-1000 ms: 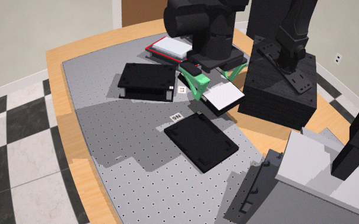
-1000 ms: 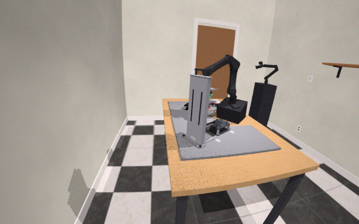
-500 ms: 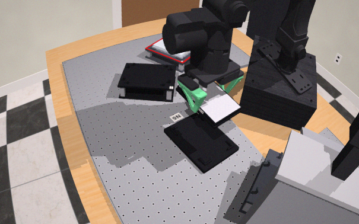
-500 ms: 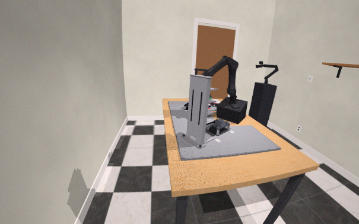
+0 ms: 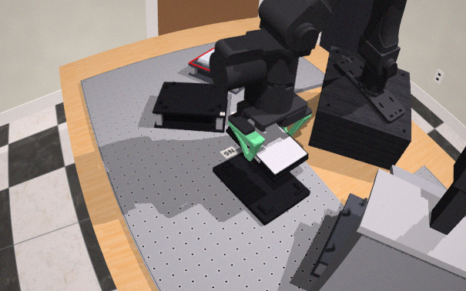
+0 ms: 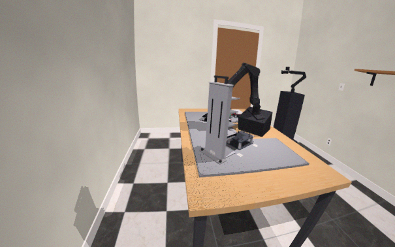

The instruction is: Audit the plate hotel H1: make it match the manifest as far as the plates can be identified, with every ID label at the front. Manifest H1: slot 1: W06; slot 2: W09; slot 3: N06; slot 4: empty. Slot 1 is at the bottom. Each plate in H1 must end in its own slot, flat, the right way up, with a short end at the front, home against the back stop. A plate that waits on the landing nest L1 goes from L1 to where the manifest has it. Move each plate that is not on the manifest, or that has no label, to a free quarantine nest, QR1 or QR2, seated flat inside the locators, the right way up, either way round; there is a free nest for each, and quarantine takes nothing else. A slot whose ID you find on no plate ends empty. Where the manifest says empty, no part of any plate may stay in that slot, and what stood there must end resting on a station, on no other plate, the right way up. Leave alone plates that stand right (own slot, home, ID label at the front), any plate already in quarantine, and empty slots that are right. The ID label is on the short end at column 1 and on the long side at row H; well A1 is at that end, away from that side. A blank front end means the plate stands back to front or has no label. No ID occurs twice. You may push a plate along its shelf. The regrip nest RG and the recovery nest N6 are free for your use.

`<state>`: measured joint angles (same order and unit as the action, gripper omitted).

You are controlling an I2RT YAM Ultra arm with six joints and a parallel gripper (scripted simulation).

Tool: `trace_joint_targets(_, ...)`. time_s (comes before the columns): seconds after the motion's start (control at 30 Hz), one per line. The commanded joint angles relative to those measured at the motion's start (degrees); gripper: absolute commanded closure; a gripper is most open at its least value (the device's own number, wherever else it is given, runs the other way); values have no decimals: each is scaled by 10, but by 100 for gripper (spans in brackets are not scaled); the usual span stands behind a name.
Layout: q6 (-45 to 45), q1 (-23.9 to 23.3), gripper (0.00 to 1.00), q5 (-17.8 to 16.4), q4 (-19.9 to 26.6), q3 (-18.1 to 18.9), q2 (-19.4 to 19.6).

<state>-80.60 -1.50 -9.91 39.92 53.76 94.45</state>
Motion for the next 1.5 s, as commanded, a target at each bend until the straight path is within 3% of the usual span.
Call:
trace_joint_targets(0.0,-7,1,14,9,-33,-19,16)
trace_joint_targets(0.17,-11,4,14,10,-61,-29,34)
trace_joint_targets(0.27,-10,1,14,10,-58,-3,11)
trace_joint_targets(0.37,-9,1,14,10,-61,-4,24)
trace_joint_targets(0.67,-9,1,14,10,-59,-33,10)
trace_joint_targets(0.9,-9,0,14,10,-52,-36,8)
trace_joint_targets(0.97,-9,0,14,10,-54,-16,8)
trace_joint_targets(1.47,-9,1,14,10,-57,-27,7)
